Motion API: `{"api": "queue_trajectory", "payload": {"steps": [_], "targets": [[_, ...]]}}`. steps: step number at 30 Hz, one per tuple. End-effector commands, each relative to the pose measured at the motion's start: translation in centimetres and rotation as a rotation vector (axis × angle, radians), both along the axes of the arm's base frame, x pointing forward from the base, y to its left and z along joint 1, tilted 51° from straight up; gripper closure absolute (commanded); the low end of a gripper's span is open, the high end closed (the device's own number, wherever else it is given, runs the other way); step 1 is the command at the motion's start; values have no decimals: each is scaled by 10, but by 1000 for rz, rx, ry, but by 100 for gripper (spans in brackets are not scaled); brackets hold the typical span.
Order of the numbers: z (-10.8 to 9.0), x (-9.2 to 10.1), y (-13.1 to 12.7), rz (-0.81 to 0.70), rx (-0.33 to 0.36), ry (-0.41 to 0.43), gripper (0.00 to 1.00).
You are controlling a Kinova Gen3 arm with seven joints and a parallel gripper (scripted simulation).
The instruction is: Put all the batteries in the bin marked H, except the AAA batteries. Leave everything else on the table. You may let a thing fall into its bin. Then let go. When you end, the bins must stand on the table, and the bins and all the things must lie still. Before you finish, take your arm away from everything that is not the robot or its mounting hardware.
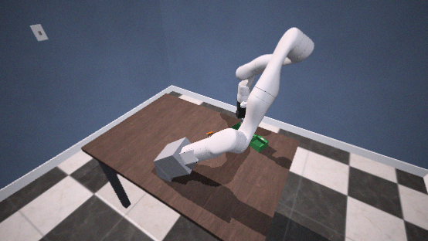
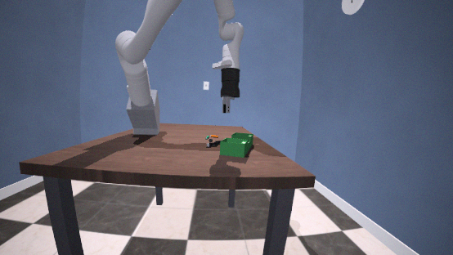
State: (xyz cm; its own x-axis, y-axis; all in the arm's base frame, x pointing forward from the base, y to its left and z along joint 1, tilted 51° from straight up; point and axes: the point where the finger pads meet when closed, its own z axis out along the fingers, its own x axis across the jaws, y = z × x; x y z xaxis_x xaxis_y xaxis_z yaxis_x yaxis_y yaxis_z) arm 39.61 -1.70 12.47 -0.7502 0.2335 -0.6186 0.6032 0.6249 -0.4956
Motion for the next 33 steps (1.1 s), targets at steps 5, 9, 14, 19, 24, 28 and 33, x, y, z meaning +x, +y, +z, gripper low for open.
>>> {"api": "queue_trajectory", "payload": {"steps": [5, 9, 14, 19, 24, 28, 33], "targets": [[22, 22, -47, 185, -63, 250, 69], [37, 36, -74, 289, -111, 362, 69], [52, 49, -109, 412, -165, 501, 69], [54, 51, -114, 513, -208, 630, 69], [54, 51, -114, 635, -261, 774, 69], [54, 51, -114, 743, -305, 899, 69], [54, 51, -114, 823, -340, 994, 69]]}}
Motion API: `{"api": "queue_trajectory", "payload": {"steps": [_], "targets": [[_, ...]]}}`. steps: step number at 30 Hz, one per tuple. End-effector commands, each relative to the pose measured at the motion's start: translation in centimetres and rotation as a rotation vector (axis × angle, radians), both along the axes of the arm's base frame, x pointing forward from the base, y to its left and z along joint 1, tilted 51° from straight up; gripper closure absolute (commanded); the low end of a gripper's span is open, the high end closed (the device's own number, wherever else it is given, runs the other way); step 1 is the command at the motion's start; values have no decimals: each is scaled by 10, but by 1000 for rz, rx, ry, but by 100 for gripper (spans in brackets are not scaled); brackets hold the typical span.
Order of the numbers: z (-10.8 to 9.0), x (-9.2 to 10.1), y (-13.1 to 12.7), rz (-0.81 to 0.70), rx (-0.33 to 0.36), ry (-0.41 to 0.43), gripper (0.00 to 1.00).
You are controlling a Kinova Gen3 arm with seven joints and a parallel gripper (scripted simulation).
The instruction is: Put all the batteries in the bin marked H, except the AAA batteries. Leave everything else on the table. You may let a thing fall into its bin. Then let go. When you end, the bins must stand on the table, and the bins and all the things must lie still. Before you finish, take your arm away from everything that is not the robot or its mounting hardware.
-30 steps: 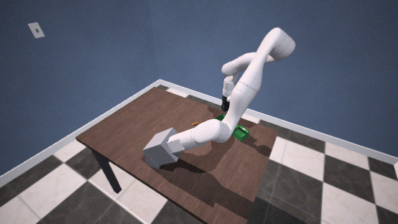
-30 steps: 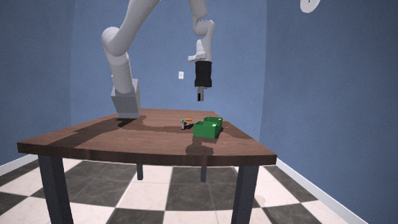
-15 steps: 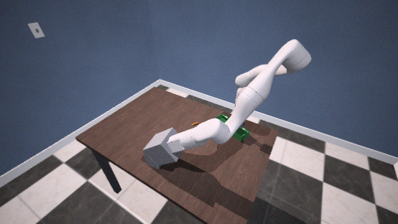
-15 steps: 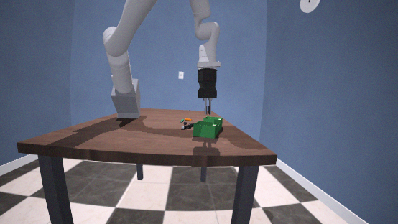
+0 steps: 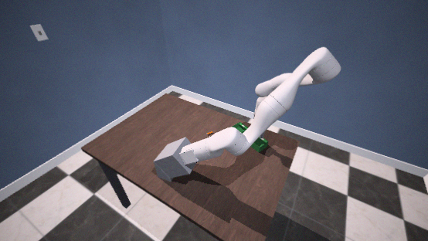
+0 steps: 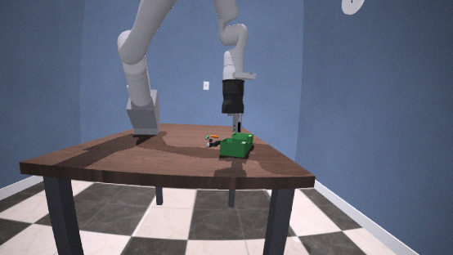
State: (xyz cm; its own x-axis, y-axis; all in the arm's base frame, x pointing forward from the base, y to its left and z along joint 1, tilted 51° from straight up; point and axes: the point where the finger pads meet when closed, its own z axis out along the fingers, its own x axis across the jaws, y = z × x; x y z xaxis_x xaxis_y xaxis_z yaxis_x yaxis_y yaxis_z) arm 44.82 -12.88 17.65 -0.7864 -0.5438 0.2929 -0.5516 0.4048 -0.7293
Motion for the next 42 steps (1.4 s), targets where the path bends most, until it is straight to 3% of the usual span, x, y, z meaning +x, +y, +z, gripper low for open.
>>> {"api": "queue_trajectory", "payload": {"steps": [1, 15, 42], "targets": [[2, -1, -2, 85, -33, 128, 69], [2, -1, -2, 412, -168, 541, 69], [-37, 14, -47, 412, -167, 536, 69]]}}
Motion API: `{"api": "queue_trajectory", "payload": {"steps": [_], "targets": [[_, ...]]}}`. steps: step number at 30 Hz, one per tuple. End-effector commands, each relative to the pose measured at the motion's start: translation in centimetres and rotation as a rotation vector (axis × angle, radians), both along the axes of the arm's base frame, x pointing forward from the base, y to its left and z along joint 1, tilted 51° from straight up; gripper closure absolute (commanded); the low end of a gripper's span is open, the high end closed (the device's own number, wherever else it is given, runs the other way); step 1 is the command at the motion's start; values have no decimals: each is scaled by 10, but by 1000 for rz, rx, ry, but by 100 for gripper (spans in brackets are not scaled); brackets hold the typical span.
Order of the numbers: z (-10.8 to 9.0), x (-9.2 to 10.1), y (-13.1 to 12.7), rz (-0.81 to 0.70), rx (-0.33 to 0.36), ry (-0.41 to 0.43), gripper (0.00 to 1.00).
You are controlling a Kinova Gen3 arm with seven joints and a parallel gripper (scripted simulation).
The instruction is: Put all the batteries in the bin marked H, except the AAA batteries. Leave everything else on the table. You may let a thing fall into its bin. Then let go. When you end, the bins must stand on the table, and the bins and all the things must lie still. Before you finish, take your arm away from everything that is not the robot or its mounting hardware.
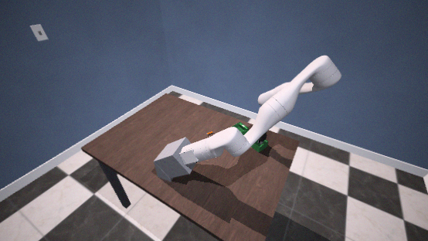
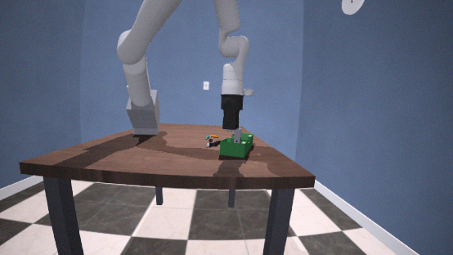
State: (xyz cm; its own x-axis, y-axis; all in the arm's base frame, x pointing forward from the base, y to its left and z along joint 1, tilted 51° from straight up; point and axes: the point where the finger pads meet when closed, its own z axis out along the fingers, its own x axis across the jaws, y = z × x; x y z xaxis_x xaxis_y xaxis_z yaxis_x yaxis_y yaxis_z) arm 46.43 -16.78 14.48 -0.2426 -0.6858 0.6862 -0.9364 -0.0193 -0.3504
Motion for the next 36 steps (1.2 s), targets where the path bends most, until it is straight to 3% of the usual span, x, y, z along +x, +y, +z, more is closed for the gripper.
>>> {"api": "queue_trajectory", "payload": {"steps": [1, 36], "targets": [[-6, -2, -8, -12, -3, 2, 69], [-5, -2, -6, -10, -5, 5, 69]]}}
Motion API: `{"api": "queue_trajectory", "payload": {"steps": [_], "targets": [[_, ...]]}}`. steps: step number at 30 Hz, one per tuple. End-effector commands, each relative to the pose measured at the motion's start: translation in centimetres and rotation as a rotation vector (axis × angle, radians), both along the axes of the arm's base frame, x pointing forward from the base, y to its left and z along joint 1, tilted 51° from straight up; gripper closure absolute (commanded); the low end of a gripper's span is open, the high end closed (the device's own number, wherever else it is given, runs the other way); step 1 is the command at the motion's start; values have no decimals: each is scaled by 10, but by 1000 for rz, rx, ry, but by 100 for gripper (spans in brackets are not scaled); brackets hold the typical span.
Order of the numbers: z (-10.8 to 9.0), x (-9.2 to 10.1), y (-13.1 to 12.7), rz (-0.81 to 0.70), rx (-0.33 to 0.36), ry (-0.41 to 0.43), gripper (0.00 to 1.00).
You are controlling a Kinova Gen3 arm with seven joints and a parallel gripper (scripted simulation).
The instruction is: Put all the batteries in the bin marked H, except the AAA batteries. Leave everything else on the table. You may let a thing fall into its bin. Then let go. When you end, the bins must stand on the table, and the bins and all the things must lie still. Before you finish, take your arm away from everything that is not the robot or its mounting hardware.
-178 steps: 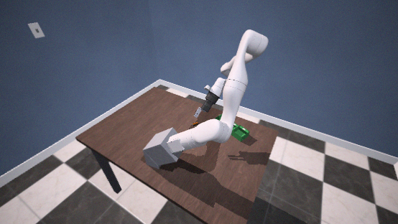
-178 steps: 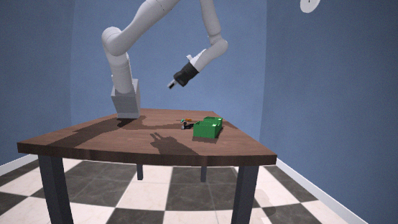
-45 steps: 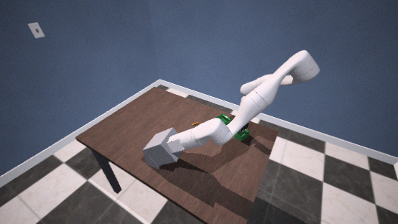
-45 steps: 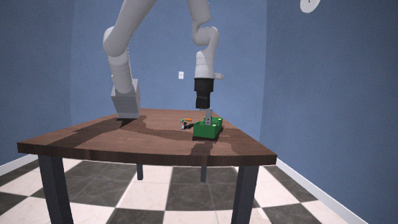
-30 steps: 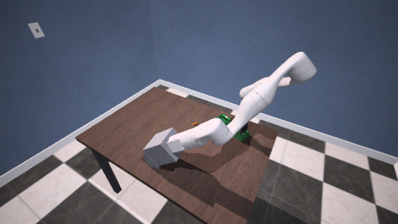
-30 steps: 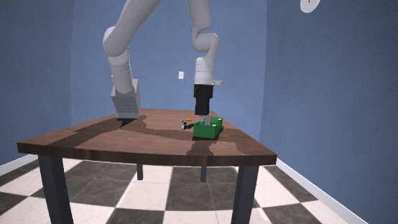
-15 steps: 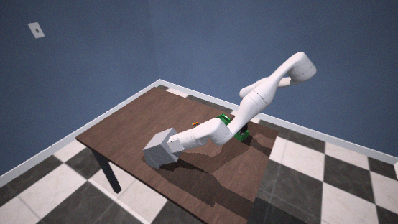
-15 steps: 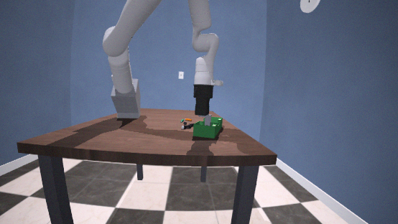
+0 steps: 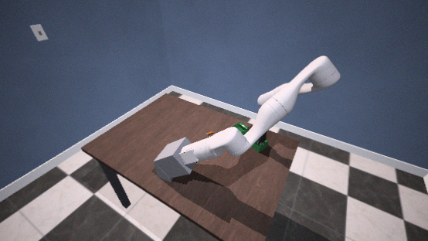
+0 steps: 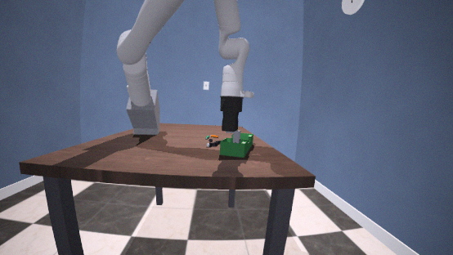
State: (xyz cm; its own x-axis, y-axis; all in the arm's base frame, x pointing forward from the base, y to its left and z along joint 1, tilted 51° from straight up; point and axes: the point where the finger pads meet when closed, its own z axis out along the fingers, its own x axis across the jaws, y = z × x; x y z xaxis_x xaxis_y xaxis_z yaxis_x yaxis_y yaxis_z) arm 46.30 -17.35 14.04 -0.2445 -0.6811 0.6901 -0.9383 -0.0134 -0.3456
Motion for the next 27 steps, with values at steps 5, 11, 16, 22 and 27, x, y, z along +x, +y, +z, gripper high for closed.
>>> {"api": "queue_trajectory", "payload": {"steps": [5, 11, 16, 22, 27], "targets": [[0, -1, -1, -2, -1, 0, 69], [0, -1, -1, -2, -1, 0, 69], [0, -1, -1, -2, -1, 0, 69], [5, -4, 5, 0, -3, 5, 69], [7, -5, 8, 0, -3, 5, 69]]}}
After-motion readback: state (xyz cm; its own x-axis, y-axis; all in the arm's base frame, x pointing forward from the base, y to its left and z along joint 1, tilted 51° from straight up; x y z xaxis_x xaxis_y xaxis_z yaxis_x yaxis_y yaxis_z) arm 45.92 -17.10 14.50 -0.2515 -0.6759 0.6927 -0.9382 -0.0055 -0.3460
